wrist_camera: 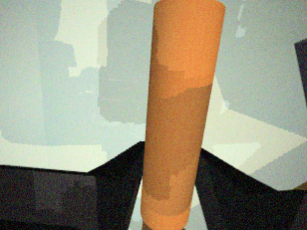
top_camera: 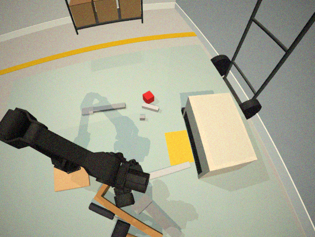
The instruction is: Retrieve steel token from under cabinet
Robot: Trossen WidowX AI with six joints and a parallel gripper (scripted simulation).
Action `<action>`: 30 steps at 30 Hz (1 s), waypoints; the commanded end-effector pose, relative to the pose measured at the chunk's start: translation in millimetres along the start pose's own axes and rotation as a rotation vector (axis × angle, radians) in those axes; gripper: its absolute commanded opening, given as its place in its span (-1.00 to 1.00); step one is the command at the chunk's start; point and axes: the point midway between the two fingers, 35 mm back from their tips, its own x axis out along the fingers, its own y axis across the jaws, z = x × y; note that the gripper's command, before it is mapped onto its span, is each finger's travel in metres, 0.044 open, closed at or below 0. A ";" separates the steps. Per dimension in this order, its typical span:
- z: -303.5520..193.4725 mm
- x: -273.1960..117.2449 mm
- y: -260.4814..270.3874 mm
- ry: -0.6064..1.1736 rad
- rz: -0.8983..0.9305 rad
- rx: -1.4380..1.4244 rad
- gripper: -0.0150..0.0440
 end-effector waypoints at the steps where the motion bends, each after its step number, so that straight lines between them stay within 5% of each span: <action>1: -0.6 -1.6 -3.9 -0.001 -0.004 -0.001 -0.49; 8: -0.7 -0.2 -1.3 0.001 0.000 0.000 0.13; 13: -0.7 -0.2 -1.3 0.001 0.001 0.000 0.19; 16: -0.8 -0.1 -1.3 -0.001 -0.004 0.000 0.42; 30: -1.9 3.2 -0.8 -0.001 -0.004 -0.002 0.42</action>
